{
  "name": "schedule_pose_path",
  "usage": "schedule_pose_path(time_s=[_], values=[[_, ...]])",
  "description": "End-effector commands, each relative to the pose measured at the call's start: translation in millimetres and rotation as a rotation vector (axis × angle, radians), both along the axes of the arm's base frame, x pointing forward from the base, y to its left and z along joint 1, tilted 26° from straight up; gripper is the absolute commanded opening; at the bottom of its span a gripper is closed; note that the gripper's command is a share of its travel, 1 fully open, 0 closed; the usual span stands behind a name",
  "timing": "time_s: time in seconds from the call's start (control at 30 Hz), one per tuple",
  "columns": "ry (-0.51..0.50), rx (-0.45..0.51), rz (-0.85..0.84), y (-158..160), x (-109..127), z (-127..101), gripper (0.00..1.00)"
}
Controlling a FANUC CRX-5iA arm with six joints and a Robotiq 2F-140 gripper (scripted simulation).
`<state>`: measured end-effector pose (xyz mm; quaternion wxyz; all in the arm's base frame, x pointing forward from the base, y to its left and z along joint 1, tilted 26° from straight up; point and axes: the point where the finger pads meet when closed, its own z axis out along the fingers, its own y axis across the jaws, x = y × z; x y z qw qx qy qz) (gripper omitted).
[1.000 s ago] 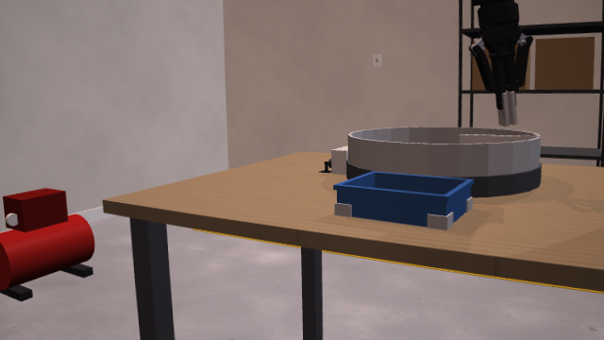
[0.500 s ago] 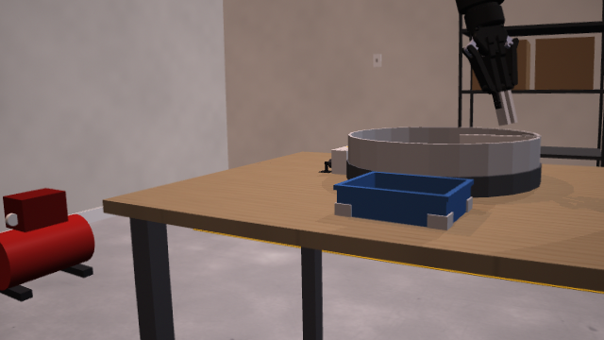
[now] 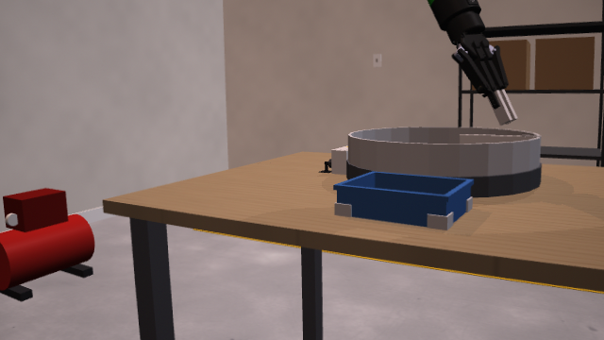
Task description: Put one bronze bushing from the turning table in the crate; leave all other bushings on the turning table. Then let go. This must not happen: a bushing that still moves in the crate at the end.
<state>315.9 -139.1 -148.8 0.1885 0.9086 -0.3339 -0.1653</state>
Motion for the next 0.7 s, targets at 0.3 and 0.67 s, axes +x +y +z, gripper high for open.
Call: schedule_pose_path(time_s=[0.3, 0.67], values=[[0.153, 0.155, 0.040, -3.3, 2.4, 1.1, 0.06], [0.191, 0.195, 0.051, -4.5, 3.1, 2.0, 0.06]])
